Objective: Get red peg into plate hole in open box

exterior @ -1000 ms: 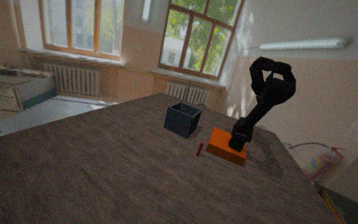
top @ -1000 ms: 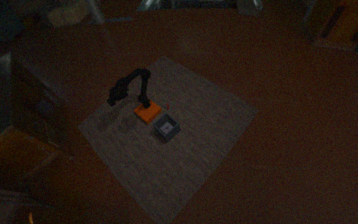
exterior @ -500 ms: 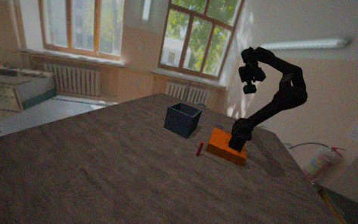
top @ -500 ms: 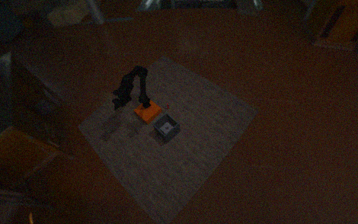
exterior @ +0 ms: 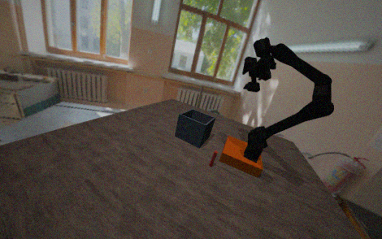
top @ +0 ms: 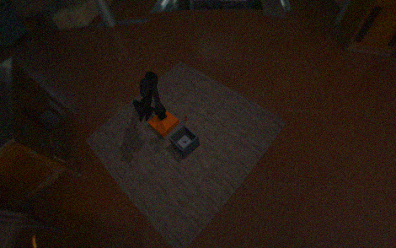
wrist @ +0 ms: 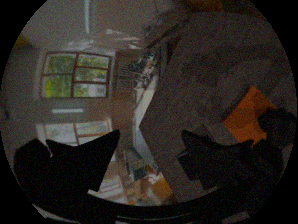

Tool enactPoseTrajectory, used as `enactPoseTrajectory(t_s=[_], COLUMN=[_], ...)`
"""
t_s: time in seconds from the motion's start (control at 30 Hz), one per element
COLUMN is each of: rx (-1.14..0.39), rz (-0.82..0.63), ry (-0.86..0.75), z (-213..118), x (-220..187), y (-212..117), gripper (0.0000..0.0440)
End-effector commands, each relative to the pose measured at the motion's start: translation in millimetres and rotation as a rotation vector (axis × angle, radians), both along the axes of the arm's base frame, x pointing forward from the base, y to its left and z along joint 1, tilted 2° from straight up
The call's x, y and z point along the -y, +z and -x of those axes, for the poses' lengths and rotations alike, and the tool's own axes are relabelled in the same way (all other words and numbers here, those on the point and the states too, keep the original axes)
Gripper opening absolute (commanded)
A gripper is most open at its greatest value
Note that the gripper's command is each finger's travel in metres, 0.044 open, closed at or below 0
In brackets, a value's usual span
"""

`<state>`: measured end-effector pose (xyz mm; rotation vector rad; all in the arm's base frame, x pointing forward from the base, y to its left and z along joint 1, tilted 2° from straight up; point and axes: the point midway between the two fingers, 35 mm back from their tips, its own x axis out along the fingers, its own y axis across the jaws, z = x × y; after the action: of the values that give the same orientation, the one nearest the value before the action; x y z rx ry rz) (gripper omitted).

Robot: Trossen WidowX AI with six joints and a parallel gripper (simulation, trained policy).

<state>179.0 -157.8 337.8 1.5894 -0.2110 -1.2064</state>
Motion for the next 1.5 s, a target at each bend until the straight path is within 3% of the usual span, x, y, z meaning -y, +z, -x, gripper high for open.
enactPoseTrajectory(t_s=[0.0, 0.37, 0.73, 1.07, 1.47], rx=[0.093, 0.235, 0.271, 0.194, -0.012], rz=[-0.024, -0.16, -0.345, -0.522, -0.676], ry=[0.098, 0.311, 0.469, 0.585, 0.719], z=[-16.1, -47.0, -61.4, -63.0, -49.6], x=[-23.2, -81.7, -137.2, -187.9, -246.7], y=[11.1, 17.4, 5.6, -21.4, -64.8], gripper=[0.044, 0.044, 0.044, 0.044, 0.0435])
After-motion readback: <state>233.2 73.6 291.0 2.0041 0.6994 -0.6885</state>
